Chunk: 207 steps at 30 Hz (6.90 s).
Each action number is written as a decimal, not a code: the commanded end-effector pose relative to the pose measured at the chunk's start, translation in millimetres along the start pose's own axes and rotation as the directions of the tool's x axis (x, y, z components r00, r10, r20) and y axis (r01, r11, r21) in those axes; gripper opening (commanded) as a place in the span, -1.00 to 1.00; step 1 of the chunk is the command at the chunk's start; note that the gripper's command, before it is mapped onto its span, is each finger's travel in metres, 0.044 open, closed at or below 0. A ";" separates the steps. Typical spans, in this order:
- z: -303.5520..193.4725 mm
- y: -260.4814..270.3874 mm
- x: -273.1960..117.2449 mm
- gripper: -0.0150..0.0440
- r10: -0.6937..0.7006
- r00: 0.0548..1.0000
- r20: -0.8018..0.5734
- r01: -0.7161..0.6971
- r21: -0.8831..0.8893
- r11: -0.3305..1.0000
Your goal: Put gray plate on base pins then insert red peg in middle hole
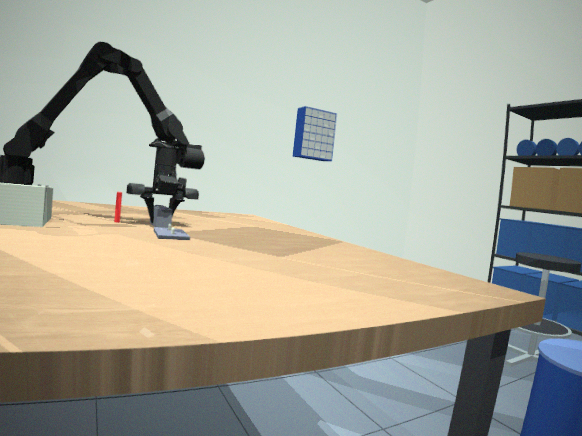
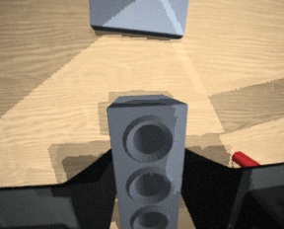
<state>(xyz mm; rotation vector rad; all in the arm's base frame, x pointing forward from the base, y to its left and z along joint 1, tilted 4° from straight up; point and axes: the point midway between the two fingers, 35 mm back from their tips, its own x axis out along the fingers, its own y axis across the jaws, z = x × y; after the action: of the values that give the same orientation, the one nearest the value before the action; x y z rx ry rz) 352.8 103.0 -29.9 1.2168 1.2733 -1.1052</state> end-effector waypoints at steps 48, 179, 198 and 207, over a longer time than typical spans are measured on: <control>11.6 2.2 -133.1 -0.49 0.002 1.000 0.003 -0.002 0.007 1.000; 159.5 -4.1 -18.8 1.00 0.001 1.000 0.017 -0.003 0.097 0.995; 155.9 -3.3 -136.1 1.00 0.000 1.000 0.014 -0.002 0.093 0.996; 19.5 -59.1 -138.5 1.00 -0.004 1.000 0.003 0.004 -0.229 0.973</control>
<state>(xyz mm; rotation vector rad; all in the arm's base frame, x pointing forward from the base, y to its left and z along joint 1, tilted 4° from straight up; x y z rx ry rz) 322.6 30.9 104.0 1.1197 1.3159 -1.0148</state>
